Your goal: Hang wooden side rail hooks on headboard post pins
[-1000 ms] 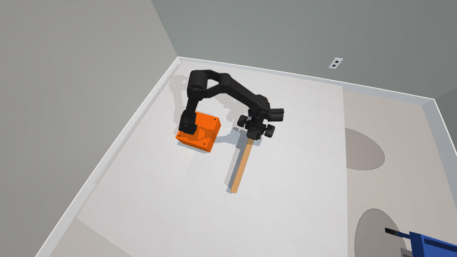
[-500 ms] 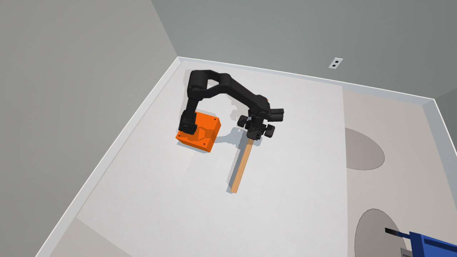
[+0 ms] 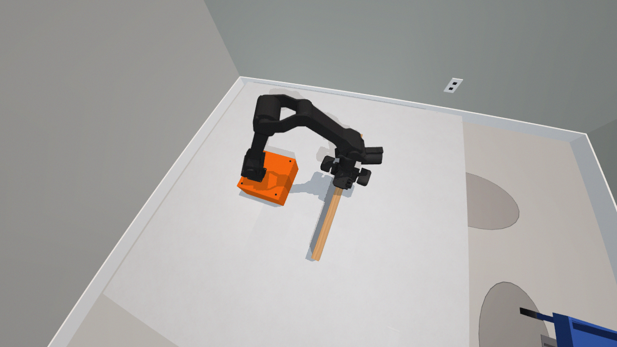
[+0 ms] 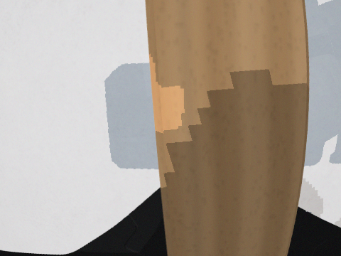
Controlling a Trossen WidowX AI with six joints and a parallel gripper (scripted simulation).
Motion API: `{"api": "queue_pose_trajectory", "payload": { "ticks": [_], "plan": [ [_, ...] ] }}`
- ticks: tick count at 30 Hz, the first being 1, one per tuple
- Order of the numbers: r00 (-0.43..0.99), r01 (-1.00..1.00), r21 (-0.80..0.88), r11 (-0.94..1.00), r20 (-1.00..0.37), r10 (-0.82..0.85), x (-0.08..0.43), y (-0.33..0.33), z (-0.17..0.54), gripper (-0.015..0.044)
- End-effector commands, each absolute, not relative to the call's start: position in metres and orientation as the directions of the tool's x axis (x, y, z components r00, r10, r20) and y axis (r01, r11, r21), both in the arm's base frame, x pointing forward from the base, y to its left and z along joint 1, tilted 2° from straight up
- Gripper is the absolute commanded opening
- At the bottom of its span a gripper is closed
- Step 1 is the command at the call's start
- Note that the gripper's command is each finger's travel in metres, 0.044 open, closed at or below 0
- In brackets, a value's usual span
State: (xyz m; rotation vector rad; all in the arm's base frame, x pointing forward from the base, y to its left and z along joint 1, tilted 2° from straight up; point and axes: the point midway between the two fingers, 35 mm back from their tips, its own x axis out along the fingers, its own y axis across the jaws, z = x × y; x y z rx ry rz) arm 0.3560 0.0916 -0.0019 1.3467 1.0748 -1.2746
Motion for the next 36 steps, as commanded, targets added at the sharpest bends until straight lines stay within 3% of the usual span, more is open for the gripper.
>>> {"api": "queue_pose_trajectory", "payload": {
  "ticks": [1,25,36],
  "plan": [
    [0.072,0.985,0.073,-0.158,-0.997,-0.009,0.3571,0.0923,-0.0012,0.0000],
    [0.072,0.985,0.073,-0.158,-0.997,-0.009,0.3573,0.0923,-0.0050,0.0000],
    [0.067,0.986,0.069,-0.154,-0.998,-0.014,0.3561,0.0915,-0.0048,0.0289]
  ]
}}
